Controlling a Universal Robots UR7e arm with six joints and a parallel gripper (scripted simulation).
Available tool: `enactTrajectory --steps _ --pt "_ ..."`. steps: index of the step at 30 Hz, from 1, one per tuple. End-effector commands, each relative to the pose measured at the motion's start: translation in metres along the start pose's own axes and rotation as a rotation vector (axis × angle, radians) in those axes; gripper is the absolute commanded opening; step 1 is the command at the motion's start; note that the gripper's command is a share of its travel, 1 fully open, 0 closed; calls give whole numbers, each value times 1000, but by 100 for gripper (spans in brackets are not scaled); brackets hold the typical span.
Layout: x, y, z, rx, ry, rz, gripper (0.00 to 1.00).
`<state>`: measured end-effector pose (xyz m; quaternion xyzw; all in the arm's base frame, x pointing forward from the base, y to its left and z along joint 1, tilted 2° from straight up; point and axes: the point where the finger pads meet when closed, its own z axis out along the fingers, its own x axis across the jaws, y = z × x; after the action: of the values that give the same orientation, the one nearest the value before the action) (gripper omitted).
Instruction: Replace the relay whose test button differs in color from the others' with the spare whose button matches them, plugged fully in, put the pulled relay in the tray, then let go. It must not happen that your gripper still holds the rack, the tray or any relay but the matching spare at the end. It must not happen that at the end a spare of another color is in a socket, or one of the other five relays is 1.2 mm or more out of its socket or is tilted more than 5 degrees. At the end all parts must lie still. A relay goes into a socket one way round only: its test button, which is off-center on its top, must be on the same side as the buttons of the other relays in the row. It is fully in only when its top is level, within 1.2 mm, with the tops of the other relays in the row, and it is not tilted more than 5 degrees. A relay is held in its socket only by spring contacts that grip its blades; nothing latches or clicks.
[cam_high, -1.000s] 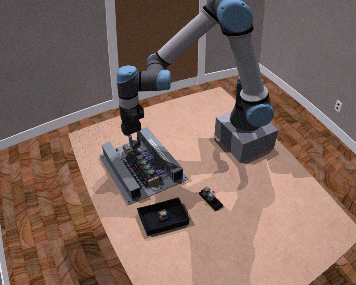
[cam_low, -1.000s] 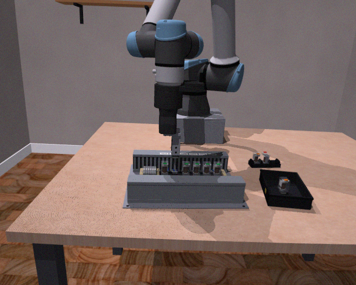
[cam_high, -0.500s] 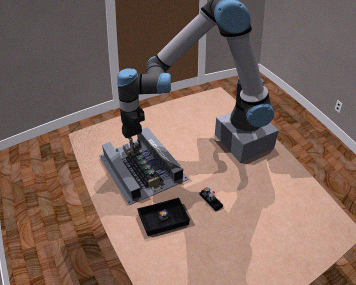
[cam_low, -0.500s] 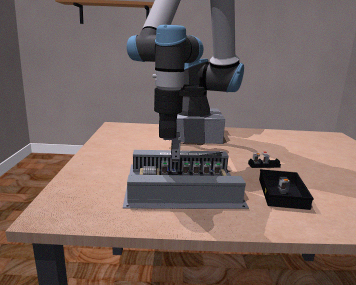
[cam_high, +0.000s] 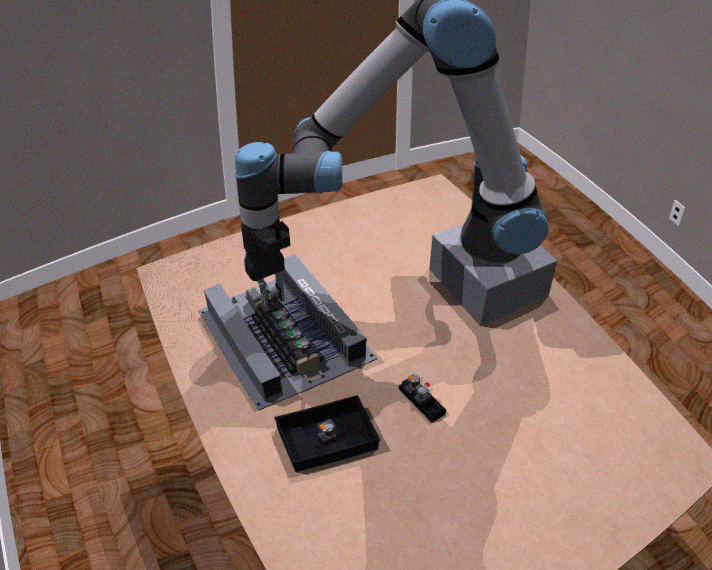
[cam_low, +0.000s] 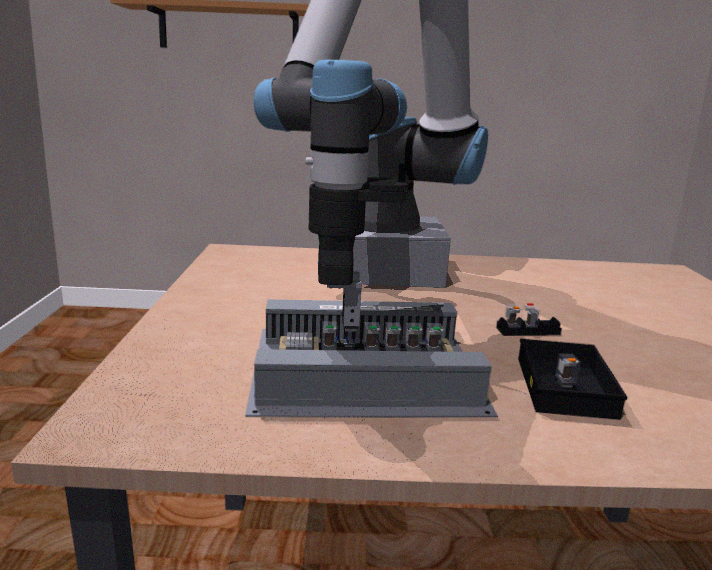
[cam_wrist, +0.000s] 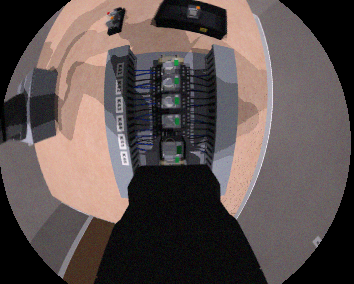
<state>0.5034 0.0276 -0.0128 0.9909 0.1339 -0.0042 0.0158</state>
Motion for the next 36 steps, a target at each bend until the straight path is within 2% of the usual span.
enactTrajectory --steps 1,8,20,25,36 --pt "1 0 0 -1 2 0 0" --pt "0 0 12 -1 2 0 0" --pt "0 0 12 -1 2 0 0" --pt "0 -1 30 -1 2 0 0" --pt "0 -1 30 -1 2 0 0"
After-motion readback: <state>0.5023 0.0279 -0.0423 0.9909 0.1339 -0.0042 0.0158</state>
